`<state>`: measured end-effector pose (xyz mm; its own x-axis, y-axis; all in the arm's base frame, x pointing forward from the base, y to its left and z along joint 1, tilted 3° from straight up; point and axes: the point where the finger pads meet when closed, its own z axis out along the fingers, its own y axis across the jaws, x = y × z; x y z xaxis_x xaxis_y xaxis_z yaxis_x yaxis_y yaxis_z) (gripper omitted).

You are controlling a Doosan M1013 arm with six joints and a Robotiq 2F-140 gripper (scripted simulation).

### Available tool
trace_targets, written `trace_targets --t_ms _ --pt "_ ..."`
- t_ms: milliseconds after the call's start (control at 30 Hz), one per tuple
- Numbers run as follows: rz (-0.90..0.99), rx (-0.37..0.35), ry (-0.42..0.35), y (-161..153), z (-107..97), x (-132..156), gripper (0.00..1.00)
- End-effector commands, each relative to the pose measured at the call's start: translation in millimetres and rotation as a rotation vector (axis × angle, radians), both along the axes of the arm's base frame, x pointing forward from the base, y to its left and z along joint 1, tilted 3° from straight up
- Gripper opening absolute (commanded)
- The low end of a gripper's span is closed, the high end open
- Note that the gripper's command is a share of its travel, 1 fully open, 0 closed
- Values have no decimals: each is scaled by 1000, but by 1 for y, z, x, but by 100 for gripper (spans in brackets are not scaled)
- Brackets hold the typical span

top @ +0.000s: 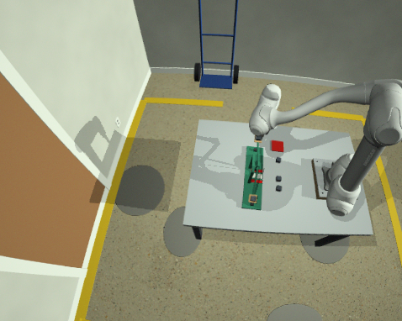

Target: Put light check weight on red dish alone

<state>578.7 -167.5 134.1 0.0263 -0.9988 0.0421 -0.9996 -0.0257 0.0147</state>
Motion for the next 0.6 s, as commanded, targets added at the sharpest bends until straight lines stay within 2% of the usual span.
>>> trace_targets --t_ms 0,333,567 --pt "0 0 0 0 5 0 24" --pt "0 0 0 2 53 1 24" --pt "0 0 0 3 67 1 24"
